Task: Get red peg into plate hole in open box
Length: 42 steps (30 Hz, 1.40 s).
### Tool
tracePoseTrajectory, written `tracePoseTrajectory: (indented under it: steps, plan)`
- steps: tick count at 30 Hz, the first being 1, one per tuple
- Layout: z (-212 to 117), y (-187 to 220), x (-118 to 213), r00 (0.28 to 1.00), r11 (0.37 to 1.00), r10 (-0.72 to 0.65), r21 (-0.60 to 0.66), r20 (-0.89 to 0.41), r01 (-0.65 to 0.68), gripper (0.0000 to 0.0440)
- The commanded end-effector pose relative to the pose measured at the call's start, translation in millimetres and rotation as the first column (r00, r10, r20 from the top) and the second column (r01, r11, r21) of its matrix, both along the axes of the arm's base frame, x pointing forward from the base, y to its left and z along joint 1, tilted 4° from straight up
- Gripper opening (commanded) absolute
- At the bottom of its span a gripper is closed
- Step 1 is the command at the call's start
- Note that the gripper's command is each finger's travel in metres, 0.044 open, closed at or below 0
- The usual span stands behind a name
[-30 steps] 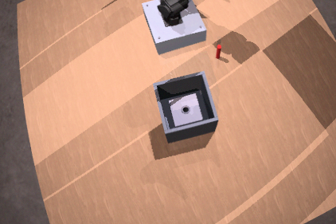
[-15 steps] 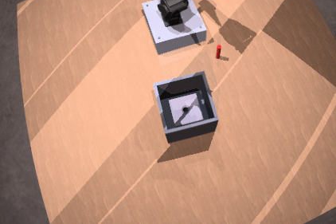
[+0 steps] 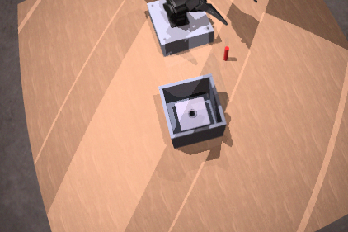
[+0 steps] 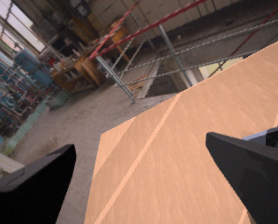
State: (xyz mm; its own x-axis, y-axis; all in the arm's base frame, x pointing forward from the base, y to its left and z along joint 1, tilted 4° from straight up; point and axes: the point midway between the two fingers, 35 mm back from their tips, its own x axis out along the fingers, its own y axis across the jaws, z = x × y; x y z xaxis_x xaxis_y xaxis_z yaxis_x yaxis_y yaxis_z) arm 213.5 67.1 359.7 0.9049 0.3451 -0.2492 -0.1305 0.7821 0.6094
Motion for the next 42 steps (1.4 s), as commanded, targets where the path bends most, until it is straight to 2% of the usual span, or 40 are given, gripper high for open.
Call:
tracePoseTrajectory:
  steps: [1, 9, 18, 31, 42]
  plan:
    - [-20.1, -1.8, 1.2, 0.991, 0.998, -0.025, 0.059, -0.129, 0.033, 0.0440]
    - [-56.2, -5.7, 0.1, 0.932, 0.980, -0.073, 0.146, -0.355, 0.132, 0.0440]
    - [-91.0, -7.6, -5.2, 0.816, 0.940, -0.105, 0.211, -0.568, 0.268, 0.0440]
    - [-132.1, 4.2, -14.2, 0.594, 0.869, -0.093, 0.226, -0.799, 0.440, 0.0440]
    - [-153.8, 31.6, -22.1, 0.380, 0.806, -0.069, 0.173, -0.922, 0.566, 0.0440]
